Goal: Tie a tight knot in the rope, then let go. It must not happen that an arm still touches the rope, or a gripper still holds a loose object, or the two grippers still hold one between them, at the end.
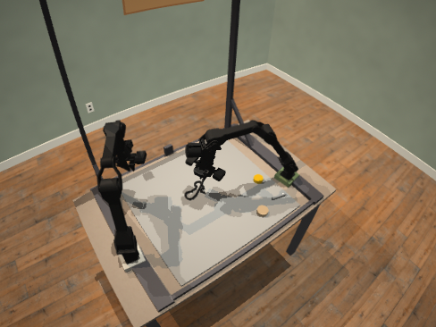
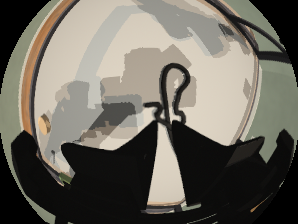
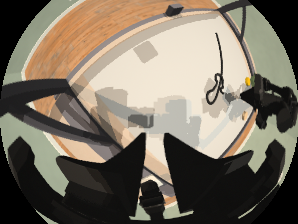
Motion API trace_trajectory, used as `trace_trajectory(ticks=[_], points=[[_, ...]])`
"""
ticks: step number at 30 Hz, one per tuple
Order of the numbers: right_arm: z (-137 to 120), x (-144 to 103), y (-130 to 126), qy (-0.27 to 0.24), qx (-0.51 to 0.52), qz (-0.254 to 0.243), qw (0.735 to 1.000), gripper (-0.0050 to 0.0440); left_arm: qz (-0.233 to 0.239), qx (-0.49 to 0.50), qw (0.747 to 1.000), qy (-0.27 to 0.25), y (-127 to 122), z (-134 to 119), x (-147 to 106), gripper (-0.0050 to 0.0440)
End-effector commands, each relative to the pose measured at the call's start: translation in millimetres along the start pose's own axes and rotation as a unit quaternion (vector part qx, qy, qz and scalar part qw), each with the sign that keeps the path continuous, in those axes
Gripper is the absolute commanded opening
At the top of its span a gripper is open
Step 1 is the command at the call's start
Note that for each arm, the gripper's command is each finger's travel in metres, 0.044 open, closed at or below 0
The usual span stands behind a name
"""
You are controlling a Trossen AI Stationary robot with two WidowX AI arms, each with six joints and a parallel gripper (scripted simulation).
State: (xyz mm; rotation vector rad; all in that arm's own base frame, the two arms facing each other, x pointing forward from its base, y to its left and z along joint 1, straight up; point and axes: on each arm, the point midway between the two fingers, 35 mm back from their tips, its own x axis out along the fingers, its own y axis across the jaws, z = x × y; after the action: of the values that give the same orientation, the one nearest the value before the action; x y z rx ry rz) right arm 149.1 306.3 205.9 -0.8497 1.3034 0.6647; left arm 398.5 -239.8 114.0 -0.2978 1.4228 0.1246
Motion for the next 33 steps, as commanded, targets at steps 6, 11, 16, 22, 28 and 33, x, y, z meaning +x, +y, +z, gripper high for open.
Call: trace_trajectory(ticks=[6, 11, 16, 22, 28, 33], points=[[-0.9, -7.8, -1.5, -0.012, 0.004, 0.002, 1.000, 0.0085, -0.010, -0.070, 0.997, -0.010, -2.2, 2.3, -11.7, 0.0065], [-0.9, -7.8, -1.5, -0.012, 0.004, 0.002, 1.000, 0.0085, -0.010, -0.070, 0.997, -0.010, -3.9, 3.8, -6.4, 0.0065], [-0.9, -7.8, -1.5, -0.012, 0.004, 0.002, 1.000, 0.0085, -0.010, -0.070, 0.997, -0.010, -7.9, 7.3, 7.1, 0.0065], [-0.9, -7.8, -1.5, -0.012, 0.004, 0.002, 1.000, 0.0085, -0.011, -0.070, 0.997, -0.010, -10.8, 9.9, 16.4, 0.0065], [-0.9, -7.8, -1.5, -0.012, 0.004, 0.002, 1.000, 0.0085, -0.011, -0.070, 0.997, -0.010, -14.2, 13.0, 28.2, 0.0065], [-0.9, -7.8, -1.5, -0.012, 0.004, 0.002, 1.000, 0.0085, -0.011, -0.070, 0.997, -0.010, -19.0, 17.3, 44.1, 0.0065]])
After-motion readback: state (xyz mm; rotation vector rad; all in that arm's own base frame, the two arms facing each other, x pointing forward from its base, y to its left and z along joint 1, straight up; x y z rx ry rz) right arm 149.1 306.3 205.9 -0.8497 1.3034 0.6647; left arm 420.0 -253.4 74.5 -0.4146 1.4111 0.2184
